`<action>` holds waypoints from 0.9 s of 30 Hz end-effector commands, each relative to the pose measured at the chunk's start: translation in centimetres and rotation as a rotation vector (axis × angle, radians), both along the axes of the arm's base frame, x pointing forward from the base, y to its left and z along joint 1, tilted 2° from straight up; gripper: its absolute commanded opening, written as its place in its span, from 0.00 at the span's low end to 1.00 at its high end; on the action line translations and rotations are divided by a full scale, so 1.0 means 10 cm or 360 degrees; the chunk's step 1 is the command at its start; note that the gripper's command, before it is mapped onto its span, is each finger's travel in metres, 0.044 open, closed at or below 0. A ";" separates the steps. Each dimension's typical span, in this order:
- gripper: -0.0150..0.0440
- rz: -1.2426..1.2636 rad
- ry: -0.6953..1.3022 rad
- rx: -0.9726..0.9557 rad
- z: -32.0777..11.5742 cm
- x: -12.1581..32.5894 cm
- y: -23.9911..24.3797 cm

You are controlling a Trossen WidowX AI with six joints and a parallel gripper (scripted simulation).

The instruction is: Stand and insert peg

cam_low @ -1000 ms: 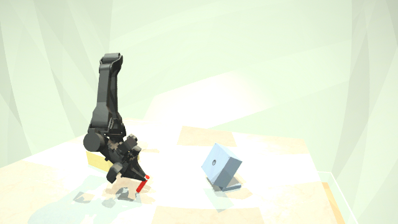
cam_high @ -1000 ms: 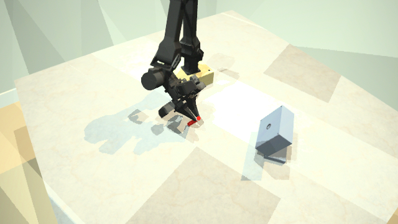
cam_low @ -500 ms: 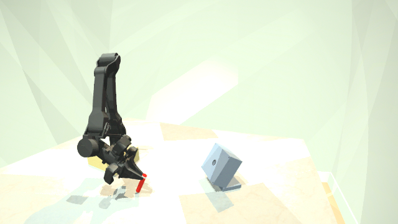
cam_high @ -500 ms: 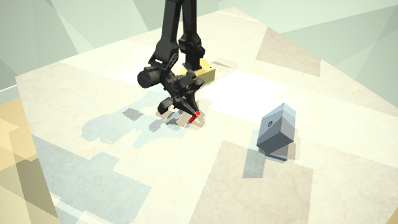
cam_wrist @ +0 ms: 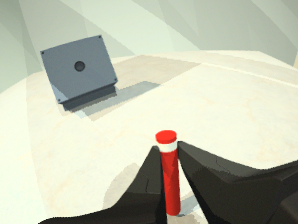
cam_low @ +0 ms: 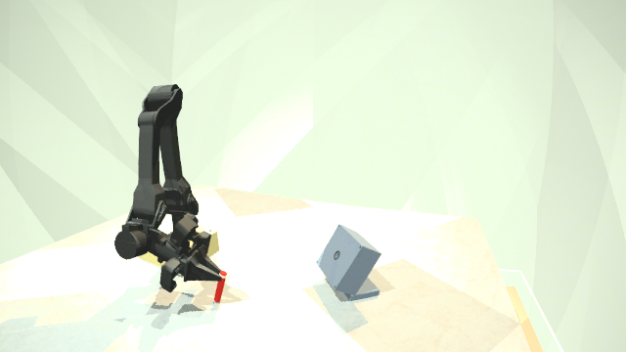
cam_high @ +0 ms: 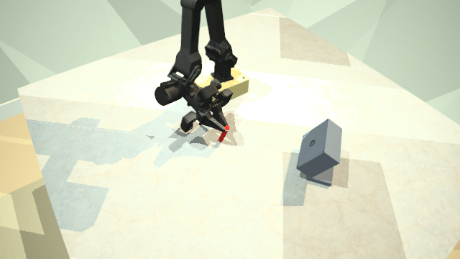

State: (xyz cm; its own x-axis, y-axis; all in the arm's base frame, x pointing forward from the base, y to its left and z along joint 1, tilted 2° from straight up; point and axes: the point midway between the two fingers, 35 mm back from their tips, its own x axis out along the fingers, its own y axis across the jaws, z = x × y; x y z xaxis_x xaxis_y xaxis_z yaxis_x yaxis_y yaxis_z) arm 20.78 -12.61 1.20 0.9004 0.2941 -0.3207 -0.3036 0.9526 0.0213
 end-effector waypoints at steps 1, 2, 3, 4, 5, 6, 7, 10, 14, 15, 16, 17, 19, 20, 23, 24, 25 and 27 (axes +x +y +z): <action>0.34 0.0002 -0.0055 0.0012 0.00 -0.02 -0.01; 0.34 0.0002 -0.0068 0.0016 0.00 -0.03 -0.01; 0.34 0.0002 -0.0081 0.0021 0.00 -0.03 -0.01; 0.34 0.0002 -0.0094 0.0025 0.00 -0.04 -0.01; 0.34 0.0001 -0.0107 0.0029 0.00 -0.05 -0.01; 0.34 0.0001 -0.0120 0.0033 -0.01 -0.05 -0.02; 0.34 0.0001 -0.0133 0.0037 -0.01 -0.06 -0.02; 0.34 0.0000 -0.0172 0.0050 -0.01 -0.08 -0.02; 0.34 -0.0001 -0.0225 0.0067 -0.02 -0.10 -0.03; 0.34 -0.0001 -0.0238 0.0071 -0.02 -0.11 -0.03; 0.34 -0.0001 -0.0251 0.0075 -0.03 -0.12 -0.03; 0.34 -0.0001 -0.0264 0.0079 -0.03 -0.12 -0.03; 0.34 -0.0001 -0.0244 0.0072 -0.02 -0.12 -0.03; 0.34 -0.0001 -0.0232 0.0069 -0.02 -0.12 -0.03; 0.34 -0.0001 -0.0228 0.0068 -0.02 -0.13 -0.03; 0.34 -0.0002 -0.0229 0.0070 -0.02 -0.13 -0.03; 0.34 -0.0002 -0.0230 0.0073 -0.03 -0.13 -0.03; 0.34 -0.0003 -0.0230 0.0079 -0.04 -0.13 -0.03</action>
